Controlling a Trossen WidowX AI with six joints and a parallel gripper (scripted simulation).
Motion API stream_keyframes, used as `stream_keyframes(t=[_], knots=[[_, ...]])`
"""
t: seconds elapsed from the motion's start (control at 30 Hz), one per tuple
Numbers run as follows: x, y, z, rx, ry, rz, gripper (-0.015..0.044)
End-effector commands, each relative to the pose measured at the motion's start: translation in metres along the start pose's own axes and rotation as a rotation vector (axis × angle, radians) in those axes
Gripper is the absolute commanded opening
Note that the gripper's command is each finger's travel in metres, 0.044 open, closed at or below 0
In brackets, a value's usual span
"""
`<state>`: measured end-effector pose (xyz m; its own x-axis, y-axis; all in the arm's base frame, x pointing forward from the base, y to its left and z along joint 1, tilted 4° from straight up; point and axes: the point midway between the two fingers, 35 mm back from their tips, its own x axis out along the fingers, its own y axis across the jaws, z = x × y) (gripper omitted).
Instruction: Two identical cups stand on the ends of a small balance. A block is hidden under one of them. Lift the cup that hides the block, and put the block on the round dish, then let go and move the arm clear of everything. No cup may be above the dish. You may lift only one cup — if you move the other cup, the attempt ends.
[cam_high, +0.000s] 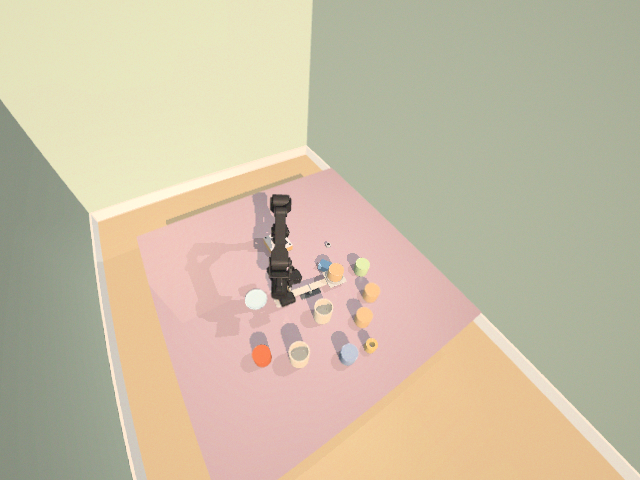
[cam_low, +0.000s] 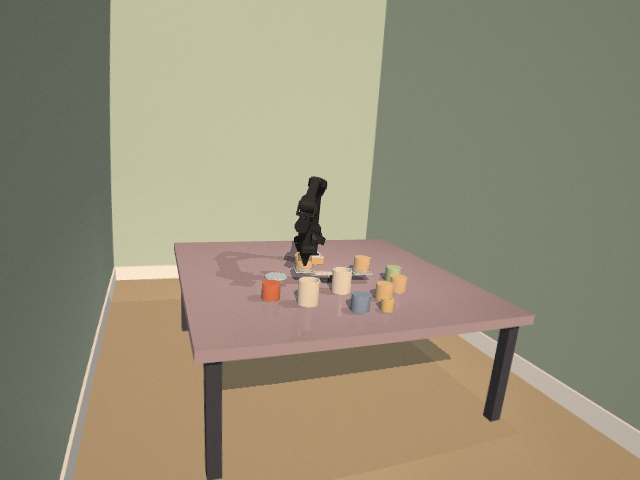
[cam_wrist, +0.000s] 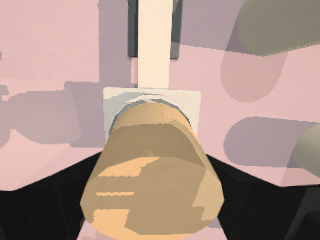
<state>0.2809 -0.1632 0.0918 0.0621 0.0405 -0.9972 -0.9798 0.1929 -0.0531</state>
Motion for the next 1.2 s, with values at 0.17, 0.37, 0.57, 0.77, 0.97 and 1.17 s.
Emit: stream_keyframes(t=[0.17, 0.37, 0.57, 0.77, 0.97, 1.17], knots=[[-0.016, -0.005, -0.003, -0.003, 0.012, -0.022, 0.0], [-0.024, -0.005, -0.003, -0.003, 0.012, -0.022, 0.0], [-0.032, -0.005, -0.003, -0.003, 0.012, -0.022, 0.0], [-0.039, -0.004, -0.003, -0.003, 0.012, -0.022, 0.0], [-0.047, -0.004, -0.003, -0.003, 0.012, -0.022, 0.0], [-0.055, -0.003, -0.002, -0.003, 0.012, -0.022, 0.0]])
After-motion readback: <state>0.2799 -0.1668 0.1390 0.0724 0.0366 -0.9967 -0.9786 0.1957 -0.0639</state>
